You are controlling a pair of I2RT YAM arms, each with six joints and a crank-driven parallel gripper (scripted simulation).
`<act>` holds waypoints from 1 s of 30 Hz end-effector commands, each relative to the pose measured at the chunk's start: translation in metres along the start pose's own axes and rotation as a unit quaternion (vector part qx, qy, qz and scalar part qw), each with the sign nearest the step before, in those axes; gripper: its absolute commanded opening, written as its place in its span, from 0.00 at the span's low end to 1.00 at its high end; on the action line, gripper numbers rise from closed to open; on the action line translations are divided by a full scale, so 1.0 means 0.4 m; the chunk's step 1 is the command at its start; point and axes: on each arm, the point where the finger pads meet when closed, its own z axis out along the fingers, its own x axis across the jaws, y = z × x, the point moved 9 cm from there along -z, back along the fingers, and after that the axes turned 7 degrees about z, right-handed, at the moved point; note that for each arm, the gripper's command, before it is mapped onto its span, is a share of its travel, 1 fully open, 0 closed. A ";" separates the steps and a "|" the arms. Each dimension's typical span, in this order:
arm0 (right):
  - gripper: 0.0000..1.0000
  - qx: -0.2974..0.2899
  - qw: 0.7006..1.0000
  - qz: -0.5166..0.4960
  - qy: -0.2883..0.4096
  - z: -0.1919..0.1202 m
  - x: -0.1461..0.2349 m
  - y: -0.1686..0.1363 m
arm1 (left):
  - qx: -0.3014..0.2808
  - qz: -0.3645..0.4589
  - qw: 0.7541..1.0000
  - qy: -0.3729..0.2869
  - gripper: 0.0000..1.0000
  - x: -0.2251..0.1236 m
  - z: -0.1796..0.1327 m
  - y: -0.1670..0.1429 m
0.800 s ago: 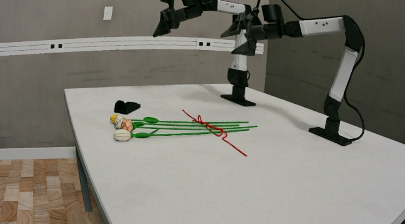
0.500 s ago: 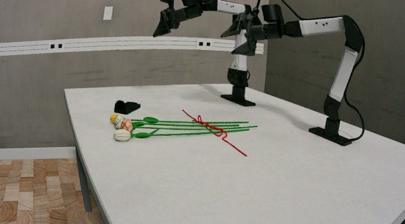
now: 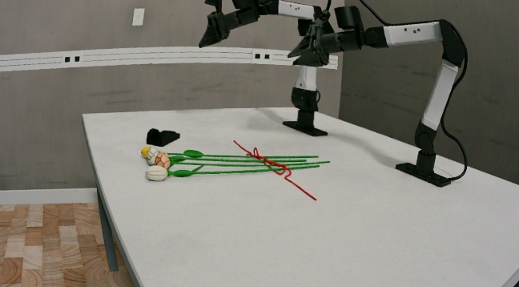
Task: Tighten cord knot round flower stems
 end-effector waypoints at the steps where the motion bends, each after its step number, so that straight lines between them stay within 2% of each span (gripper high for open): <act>1: 0.27 0.018 0.997 -0.058 0.052 -0.025 0.000 -0.025 | 0.082 -0.054 0.995 0.010 0.27 0.003 -0.007 -0.049; 3: 0.27 0.031 0.992 -0.091 0.078 -0.029 0.004 -0.045 | 0.125 -0.079 0.989 0.016 0.27 -0.002 -0.013 -0.077; 8: 0.27 0.075 0.964 -0.199 0.157 -0.042 0.022 -0.119 | 0.248 -0.148 0.956 0.054 0.27 -0.003 -0.034 -0.161; 10: 0.27 0.075 0.964 -0.199 0.157 -0.042 0.022 -0.119 | 0.248 -0.148 0.956 0.054 0.27 -0.003 -0.034 -0.161; 11: 0.27 0.084 0.956 -0.221 0.173 -0.041 0.028 -0.132 | 0.269 -0.160 0.948 0.063 0.27 -0.004 -0.040 -0.174; 14: 0.27 0.130 0.909 -0.317 0.237 -0.036 0.058 -0.208 | 0.349 -0.207 0.907 0.110 0.27 0.002 -0.058 -0.230; 20: 0.27 0.168 0.827 -0.427 0.324 -0.039 0.107 -0.273 | 0.432 -0.281 0.837 0.186 0.27 0.015 -0.075 -0.302; 25: 0.27 0.201 0.742 -0.509 0.386 -0.035 0.159 -0.336 | 0.474 -0.365 0.757 0.264 0.27 0.029 -0.075 -0.369; 27: 0.27 0.201 0.742 -0.509 0.386 -0.035 0.159 -0.336 | 0.474 -0.365 0.757 0.264 0.27 0.029 -0.075 -0.369; 30: 0.27 0.219 0.689 -0.551 0.416 -0.031 0.192 -0.375 | 0.485 -0.428 0.697 0.310 0.27 0.037 -0.069 -0.415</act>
